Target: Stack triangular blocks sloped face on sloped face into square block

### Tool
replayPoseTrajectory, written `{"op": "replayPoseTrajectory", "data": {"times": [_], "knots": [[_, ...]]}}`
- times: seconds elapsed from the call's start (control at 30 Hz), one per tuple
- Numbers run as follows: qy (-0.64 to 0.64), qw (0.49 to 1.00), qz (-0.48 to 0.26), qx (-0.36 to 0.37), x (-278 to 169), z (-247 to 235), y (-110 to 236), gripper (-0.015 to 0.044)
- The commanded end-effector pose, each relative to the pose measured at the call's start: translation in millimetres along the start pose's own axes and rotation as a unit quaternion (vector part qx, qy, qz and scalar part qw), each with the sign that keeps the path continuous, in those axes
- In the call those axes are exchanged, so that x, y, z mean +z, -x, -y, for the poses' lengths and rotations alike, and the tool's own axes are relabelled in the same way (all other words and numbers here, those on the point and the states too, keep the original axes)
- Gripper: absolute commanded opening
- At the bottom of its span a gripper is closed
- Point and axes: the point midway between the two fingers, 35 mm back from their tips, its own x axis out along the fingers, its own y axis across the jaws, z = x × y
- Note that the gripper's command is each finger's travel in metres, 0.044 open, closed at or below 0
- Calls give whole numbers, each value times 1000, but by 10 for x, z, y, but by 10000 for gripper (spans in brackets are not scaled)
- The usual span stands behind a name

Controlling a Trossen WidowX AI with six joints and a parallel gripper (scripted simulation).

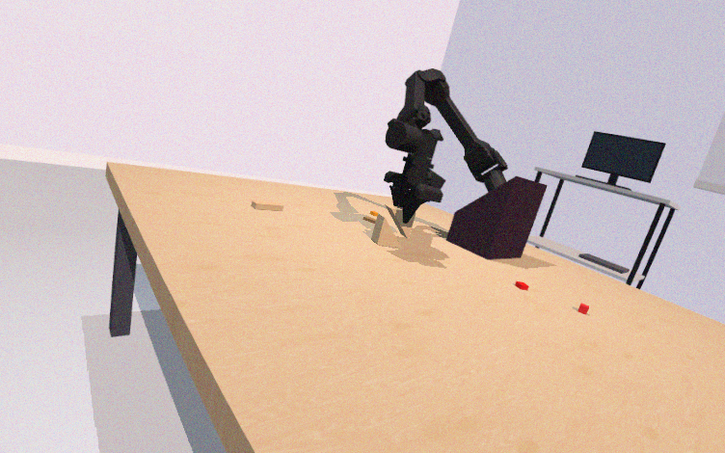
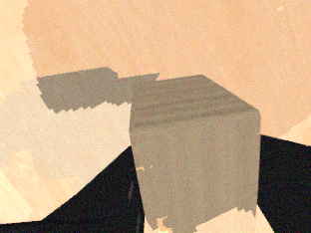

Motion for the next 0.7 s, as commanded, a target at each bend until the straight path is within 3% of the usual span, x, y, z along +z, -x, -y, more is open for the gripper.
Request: {"op": "replayPoseTrajectory", "data": {"times": [0.0, 0.67], "knots": [[3, 1000, 1, 1, 13, 2, -17, 0], [3, 1000, 1, 1, -37, 3, -136, 0]]}}
